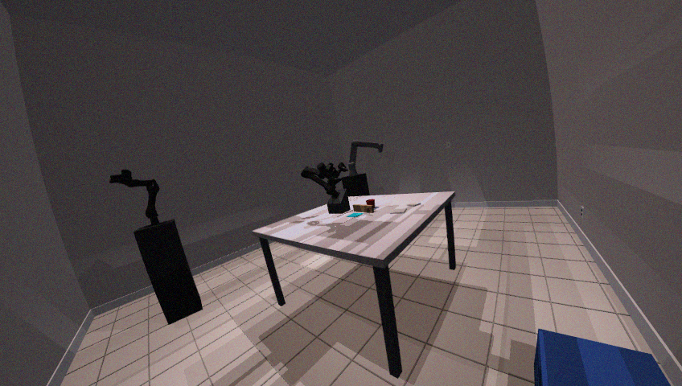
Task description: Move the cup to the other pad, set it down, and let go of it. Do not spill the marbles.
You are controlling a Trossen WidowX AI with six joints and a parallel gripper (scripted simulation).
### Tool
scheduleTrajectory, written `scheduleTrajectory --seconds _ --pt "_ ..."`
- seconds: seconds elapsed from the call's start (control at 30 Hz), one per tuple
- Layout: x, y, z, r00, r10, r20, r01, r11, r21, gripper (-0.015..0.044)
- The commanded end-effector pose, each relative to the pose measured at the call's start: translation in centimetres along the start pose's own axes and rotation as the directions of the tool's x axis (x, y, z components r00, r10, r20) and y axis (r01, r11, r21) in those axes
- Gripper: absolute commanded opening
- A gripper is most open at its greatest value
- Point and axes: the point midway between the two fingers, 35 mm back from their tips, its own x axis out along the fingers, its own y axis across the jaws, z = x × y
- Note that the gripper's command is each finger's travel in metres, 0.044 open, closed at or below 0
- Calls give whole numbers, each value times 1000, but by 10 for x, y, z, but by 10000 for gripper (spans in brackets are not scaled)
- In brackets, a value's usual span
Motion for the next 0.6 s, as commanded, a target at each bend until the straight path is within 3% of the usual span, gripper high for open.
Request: scheduleTrajectory --seconds 0.0,0.13,0.3,0.43,0.57 --pt "2 1 -3 1000 0 -12 0 1000 11 374" --pt "27 18 -61 966 4 -258 52 977 209 269" --pt "38 48 -150 810 -18 -587 268 901 342 148" --pt "27 70 -216 622 -84 -778 475 830 291 148" --pt "2 86 -272 420 -202 -885 645 752 135 148"
